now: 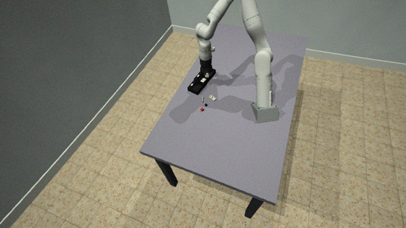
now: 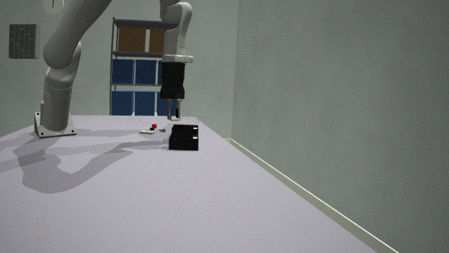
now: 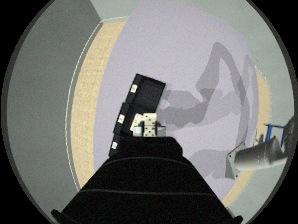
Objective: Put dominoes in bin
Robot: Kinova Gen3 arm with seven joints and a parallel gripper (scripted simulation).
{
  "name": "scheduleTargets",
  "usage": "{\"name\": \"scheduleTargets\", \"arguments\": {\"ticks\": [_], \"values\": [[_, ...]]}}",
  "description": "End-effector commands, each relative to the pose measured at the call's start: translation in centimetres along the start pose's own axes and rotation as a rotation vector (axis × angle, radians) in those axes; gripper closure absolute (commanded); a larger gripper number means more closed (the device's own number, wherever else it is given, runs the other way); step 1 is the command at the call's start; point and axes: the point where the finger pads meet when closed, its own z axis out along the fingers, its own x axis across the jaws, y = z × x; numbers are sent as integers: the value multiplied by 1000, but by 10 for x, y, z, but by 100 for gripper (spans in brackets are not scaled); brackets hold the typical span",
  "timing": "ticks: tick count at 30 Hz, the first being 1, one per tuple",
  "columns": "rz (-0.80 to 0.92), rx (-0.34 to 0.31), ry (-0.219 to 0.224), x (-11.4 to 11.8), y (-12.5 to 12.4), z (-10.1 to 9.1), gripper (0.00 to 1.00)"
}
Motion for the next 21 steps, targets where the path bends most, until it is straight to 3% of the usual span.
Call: {"name": "scheduleTargets", "arguments": {"ticks": [1, 8, 21], "values": [[48, -7, 4, -13, 7, 2, 51], [342, -7, 5, -35, 5, 2, 51], [342, -7, 5, -35, 6, 2, 51]]}}
